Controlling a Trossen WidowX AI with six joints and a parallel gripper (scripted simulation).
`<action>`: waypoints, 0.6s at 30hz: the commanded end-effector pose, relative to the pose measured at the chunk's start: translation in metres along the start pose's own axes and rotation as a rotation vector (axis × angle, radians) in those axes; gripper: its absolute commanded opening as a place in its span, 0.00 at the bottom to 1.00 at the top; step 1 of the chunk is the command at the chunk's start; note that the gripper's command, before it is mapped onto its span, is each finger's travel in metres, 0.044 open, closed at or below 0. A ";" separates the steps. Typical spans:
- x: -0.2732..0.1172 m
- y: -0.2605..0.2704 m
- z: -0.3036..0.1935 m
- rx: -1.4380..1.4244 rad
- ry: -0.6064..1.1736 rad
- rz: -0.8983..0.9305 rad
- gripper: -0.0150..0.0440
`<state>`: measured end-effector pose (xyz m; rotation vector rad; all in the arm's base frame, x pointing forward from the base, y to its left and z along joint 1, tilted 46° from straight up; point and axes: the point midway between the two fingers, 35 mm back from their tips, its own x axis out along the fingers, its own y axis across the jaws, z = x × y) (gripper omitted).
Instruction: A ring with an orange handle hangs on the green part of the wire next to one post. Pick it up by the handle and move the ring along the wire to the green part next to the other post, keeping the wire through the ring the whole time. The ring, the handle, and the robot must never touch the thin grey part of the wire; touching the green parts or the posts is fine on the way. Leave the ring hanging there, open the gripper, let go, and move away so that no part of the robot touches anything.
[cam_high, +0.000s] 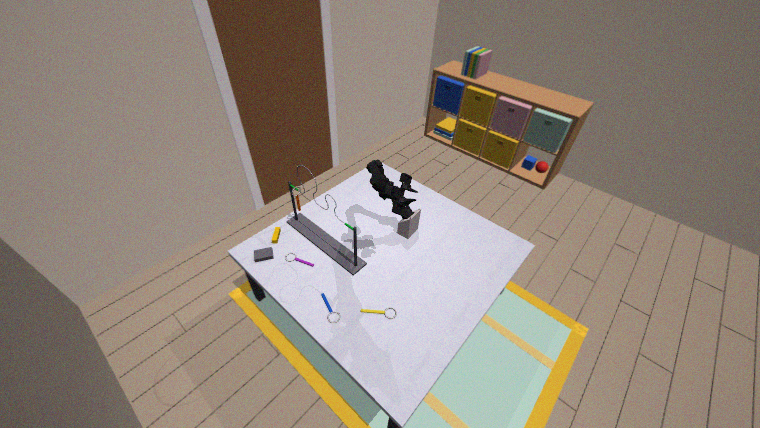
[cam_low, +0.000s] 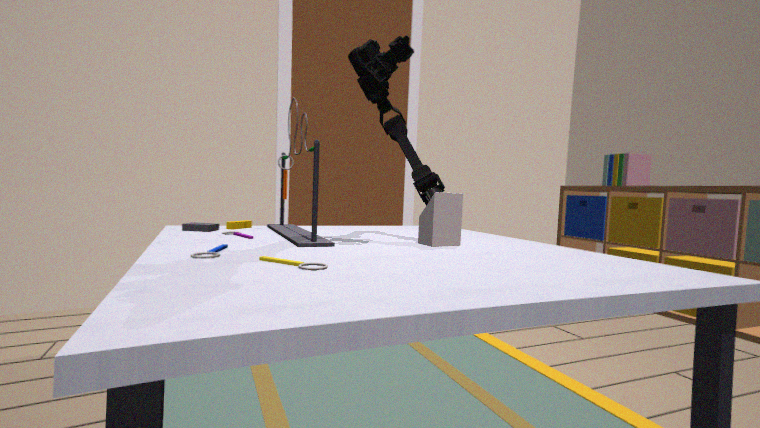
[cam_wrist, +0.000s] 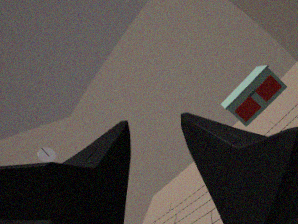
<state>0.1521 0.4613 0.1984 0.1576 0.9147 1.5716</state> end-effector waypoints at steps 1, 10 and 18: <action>-0.031 -0.008 0.030 -0.092 -0.098 -0.061 0.53; -0.111 -0.018 0.088 -0.299 -0.297 -0.230 0.53; -0.189 -0.017 0.125 -0.479 -0.447 -0.417 0.53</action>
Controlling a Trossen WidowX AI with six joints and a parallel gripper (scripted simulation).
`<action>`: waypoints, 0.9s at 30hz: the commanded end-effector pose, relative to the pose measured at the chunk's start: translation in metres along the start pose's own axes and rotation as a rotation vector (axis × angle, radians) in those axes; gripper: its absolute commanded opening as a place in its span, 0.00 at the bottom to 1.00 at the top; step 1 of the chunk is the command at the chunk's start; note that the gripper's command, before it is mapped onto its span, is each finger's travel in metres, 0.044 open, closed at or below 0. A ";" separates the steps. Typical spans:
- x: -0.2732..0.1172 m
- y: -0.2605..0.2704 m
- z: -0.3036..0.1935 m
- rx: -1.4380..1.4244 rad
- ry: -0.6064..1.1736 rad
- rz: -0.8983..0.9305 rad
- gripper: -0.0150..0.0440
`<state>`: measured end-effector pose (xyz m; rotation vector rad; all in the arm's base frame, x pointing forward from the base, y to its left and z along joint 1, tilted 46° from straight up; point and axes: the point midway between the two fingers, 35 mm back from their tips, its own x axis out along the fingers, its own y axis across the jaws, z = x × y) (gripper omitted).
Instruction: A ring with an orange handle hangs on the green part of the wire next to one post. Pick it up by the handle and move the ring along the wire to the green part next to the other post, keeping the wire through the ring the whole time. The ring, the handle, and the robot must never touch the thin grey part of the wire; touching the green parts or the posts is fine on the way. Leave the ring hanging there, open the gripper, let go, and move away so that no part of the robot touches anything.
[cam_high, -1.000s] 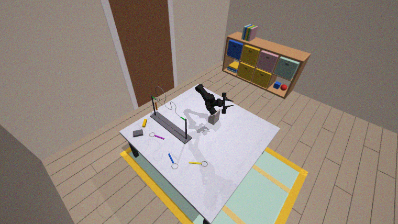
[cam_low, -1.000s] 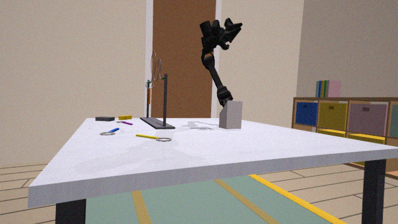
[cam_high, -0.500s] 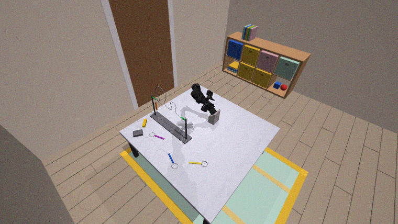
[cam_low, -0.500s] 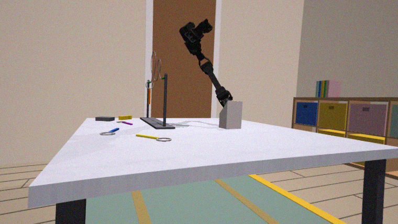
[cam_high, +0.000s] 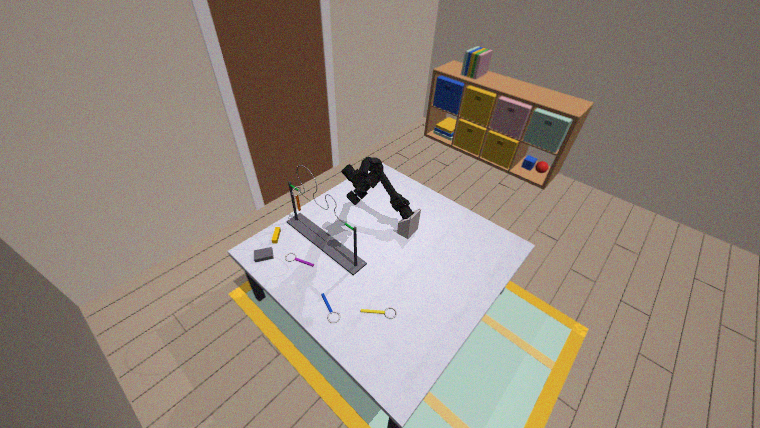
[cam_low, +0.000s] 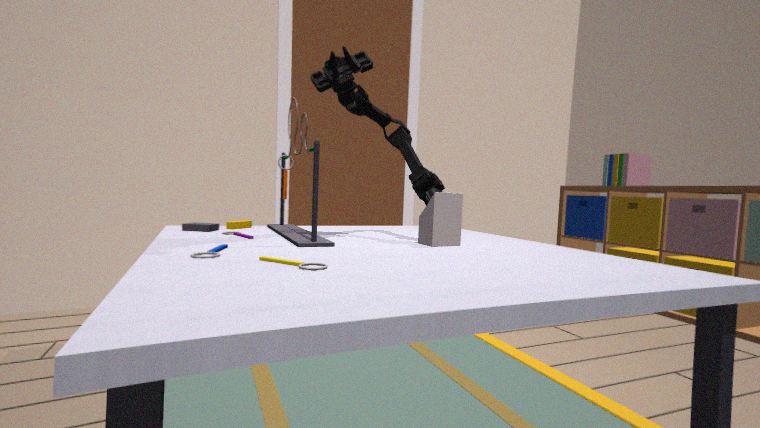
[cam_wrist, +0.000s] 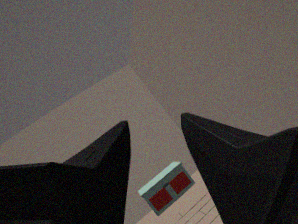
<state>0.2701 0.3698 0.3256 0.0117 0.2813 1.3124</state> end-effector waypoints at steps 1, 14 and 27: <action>-0.028 -0.019 0.027 -0.096 -0.067 -0.095 0.53; -0.145 -0.069 0.105 -0.423 -0.234 -0.465 0.53; -0.270 -0.088 0.154 -0.732 -0.267 -0.870 0.53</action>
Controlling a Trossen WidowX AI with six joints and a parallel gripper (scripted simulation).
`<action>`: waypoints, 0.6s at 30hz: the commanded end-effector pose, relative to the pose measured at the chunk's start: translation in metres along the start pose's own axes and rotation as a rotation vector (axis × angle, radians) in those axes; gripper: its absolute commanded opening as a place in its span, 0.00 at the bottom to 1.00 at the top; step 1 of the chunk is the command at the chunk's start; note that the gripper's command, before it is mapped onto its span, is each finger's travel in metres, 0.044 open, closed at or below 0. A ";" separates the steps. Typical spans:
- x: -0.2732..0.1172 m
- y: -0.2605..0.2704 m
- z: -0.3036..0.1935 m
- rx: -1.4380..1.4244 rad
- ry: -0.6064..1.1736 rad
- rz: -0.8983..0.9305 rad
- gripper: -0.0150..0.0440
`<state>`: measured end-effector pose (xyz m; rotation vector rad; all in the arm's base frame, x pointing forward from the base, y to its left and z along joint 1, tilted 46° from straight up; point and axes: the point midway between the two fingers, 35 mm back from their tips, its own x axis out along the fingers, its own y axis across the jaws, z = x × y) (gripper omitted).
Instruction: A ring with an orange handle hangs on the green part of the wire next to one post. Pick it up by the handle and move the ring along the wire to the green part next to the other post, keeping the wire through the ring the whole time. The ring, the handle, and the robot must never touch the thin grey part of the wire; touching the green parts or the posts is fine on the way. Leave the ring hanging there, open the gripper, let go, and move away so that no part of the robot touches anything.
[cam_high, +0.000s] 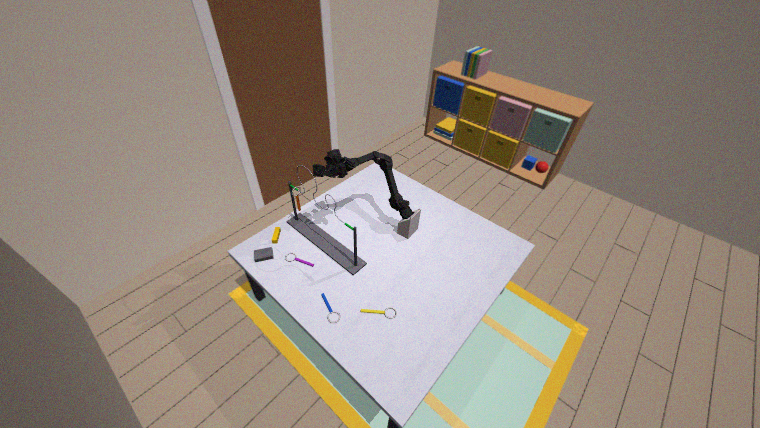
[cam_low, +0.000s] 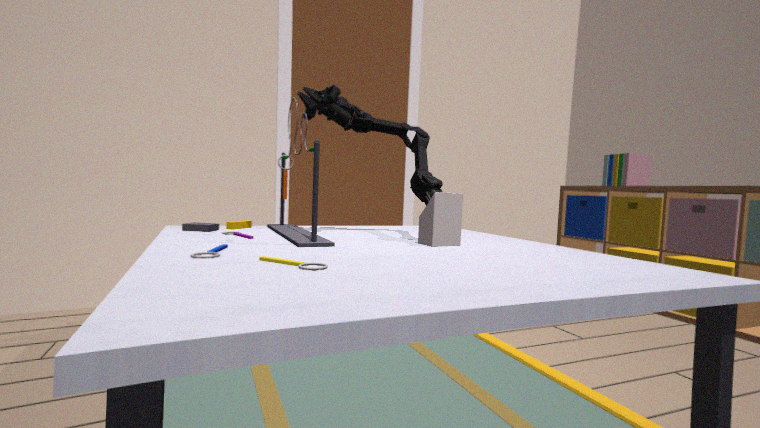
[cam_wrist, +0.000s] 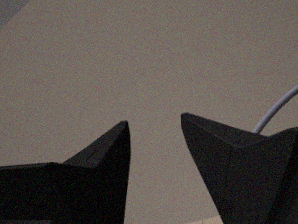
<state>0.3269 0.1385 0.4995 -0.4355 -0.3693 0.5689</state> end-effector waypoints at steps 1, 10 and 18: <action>-0.019 -0.034 0.006 -0.113 0.008 -0.112 0.53; -0.049 -0.106 -0.024 -0.311 0.129 -0.278 0.53; -0.087 -0.166 -0.057 -0.456 0.269 -0.388 0.53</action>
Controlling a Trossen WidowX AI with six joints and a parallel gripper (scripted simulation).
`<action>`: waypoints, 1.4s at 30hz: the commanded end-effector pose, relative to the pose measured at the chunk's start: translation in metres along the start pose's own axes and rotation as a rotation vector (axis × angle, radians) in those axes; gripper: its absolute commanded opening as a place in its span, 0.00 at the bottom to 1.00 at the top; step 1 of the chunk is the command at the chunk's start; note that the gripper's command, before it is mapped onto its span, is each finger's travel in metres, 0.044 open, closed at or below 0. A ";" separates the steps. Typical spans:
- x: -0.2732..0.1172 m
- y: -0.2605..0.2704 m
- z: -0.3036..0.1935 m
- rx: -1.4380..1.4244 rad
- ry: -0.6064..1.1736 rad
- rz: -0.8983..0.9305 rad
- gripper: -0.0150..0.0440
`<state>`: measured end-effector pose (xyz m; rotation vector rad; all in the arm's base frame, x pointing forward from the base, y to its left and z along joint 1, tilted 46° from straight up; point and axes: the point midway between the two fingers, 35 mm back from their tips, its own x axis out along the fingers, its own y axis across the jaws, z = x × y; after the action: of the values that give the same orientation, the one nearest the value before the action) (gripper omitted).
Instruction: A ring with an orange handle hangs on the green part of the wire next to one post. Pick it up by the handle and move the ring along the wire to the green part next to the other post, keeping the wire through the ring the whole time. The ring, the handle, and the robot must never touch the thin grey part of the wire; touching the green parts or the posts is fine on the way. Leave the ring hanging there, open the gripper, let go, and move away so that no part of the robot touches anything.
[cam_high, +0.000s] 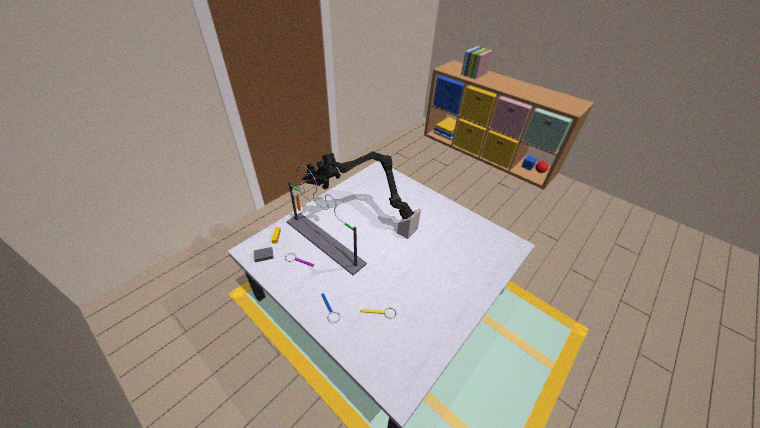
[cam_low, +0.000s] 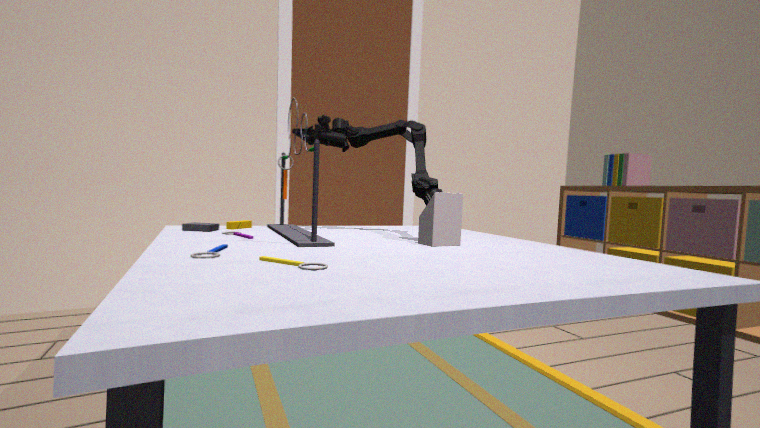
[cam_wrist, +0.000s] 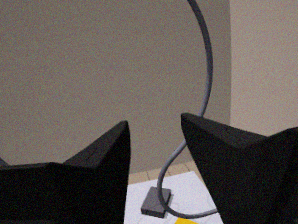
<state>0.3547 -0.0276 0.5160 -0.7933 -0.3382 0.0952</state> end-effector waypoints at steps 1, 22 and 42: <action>-0.005 -0.021 -0.029 -0.072 0.063 -0.036 0.53; -0.050 -0.079 -0.201 -0.059 0.141 0.062 0.53; -0.056 -0.091 -0.240 0.002 0.118 0.142 0.53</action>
<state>0.3637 -0.2908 0.3898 -0.7997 -0.1557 0.1711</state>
